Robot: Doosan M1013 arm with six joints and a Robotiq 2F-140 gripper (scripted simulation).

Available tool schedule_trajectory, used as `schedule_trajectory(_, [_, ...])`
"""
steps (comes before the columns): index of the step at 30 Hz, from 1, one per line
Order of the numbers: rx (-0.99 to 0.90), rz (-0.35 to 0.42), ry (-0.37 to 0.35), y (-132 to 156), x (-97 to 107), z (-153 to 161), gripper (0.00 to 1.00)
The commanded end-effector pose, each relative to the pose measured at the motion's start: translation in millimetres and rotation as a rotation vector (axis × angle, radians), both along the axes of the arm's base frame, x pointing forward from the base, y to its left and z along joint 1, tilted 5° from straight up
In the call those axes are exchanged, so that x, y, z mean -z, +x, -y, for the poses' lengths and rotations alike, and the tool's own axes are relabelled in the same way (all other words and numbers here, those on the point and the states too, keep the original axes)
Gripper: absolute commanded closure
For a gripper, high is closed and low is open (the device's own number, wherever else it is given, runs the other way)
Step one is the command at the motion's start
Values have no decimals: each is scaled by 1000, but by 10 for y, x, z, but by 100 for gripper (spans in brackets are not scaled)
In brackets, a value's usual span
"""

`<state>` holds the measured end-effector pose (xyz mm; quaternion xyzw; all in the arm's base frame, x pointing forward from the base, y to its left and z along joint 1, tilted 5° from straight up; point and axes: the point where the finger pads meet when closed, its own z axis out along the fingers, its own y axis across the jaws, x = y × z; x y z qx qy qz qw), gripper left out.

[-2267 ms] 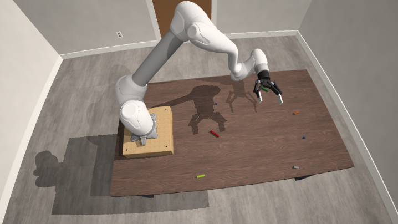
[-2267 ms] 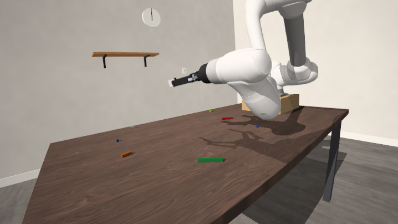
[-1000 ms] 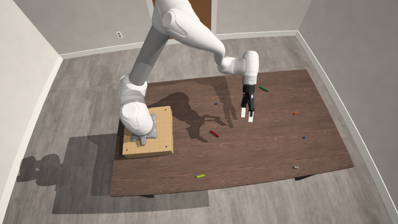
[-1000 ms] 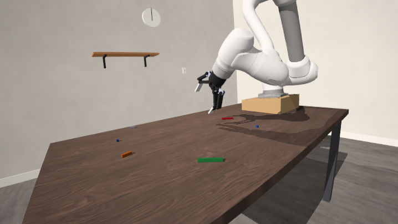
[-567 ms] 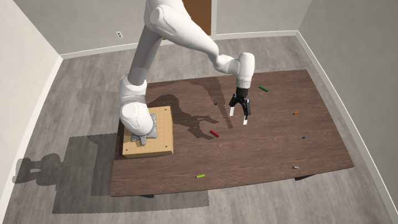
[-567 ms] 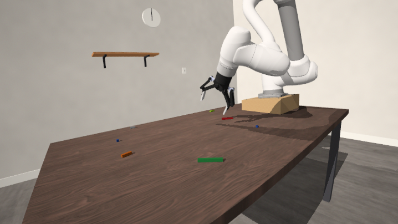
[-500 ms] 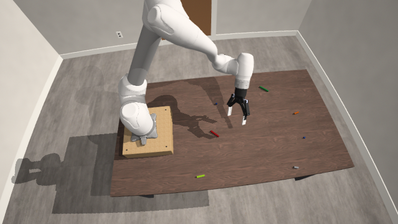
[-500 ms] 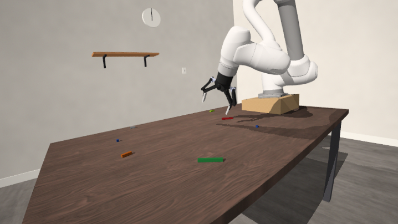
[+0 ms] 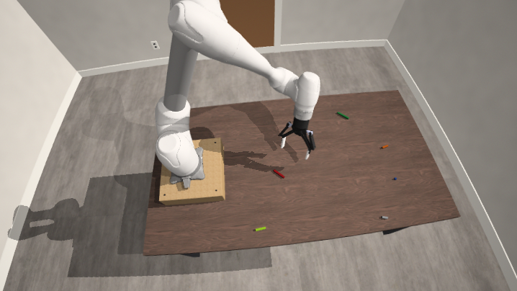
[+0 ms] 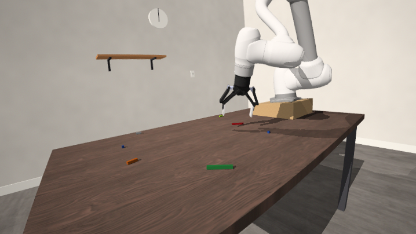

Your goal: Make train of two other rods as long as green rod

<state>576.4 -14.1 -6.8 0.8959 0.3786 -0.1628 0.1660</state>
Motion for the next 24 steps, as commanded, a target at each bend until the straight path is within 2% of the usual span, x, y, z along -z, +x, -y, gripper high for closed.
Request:
schedule_trajectory(1, [-113, -35, 99, -142, 55, -114, 0])
schedule_trajectory(4, [-169, -44, 140, -203, 75, -171, 0])
schedule_trajectory(6, [-271, -54, 208, -306, 103, -273, 0])
schedule_trajectory(8, [-271, -54, 208, -306, 103, -273, 0])
schedule_trajectory(10, [-366, -55, 264, -394, 122, -363, 0])
schedule_trajectory(12, [-369, -55, 266, -396, 122, -366, 0])
schedule_trajectory(16, [-521, -44, 341, -520, 137, -499, 0])
schedule_trajectory(24, [-662, -23, 394, -620, 136, -608, 0])
